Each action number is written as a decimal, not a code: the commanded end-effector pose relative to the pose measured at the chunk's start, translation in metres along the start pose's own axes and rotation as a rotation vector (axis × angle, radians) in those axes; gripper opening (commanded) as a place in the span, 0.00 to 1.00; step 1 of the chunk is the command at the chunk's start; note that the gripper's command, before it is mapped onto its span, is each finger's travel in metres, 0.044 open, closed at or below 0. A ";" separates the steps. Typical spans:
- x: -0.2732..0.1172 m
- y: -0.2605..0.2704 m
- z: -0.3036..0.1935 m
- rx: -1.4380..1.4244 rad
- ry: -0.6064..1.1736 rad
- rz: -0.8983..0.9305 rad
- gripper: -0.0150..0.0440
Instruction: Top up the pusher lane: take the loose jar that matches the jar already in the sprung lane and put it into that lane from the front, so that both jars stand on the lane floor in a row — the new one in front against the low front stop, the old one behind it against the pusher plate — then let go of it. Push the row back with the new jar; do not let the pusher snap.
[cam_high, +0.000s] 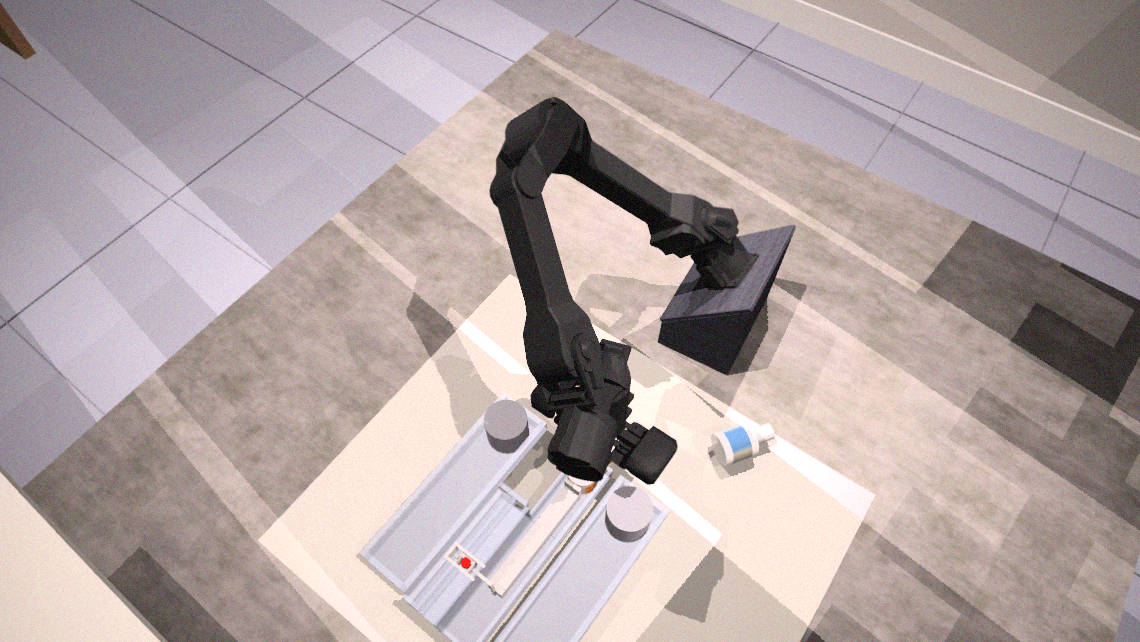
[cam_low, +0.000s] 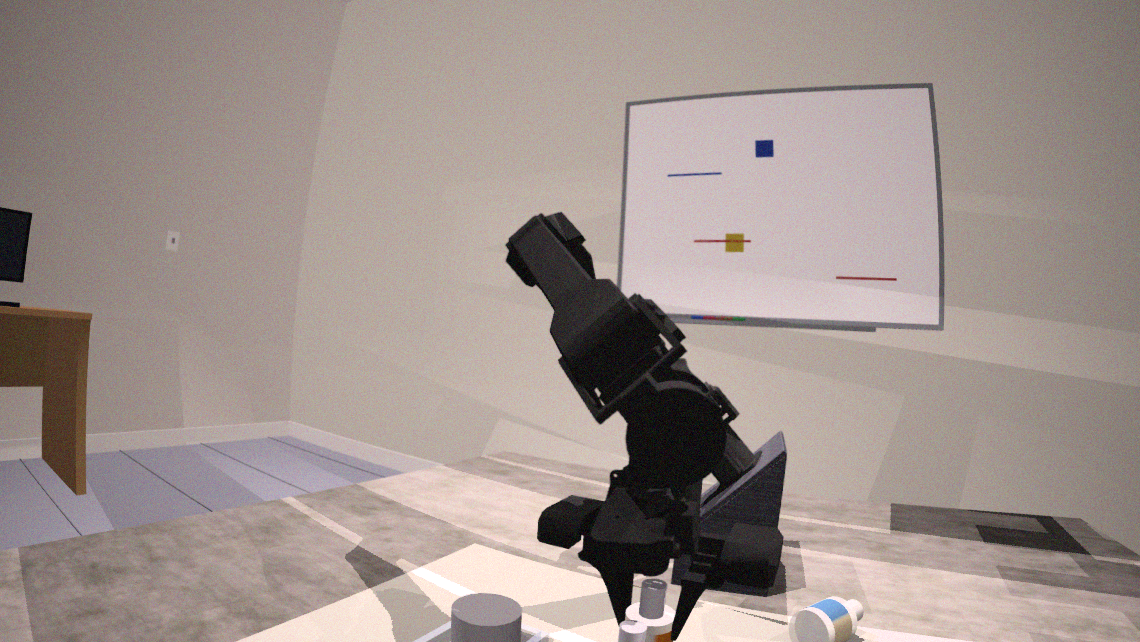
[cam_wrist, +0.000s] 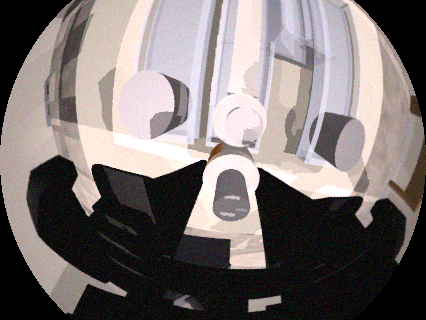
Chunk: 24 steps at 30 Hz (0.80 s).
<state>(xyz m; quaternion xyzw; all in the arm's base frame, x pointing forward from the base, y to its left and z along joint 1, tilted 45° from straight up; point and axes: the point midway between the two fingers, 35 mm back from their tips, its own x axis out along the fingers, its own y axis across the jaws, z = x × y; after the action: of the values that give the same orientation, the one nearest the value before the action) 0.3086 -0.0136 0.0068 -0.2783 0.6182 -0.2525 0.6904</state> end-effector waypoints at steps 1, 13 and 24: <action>-0.002 0.000 0.012 0.015 -0.021 0.001 0.25; -0.002 0.000 0.017 0.015 -0.022 0.001 0.25; -0.003 0.000 0.022 0.016 -0.022 0.001 0.25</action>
<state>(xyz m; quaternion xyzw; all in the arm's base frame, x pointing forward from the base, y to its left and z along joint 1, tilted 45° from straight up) 0.3195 -0.0125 0.0078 -0.2770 0.6176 -0.2532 0.6912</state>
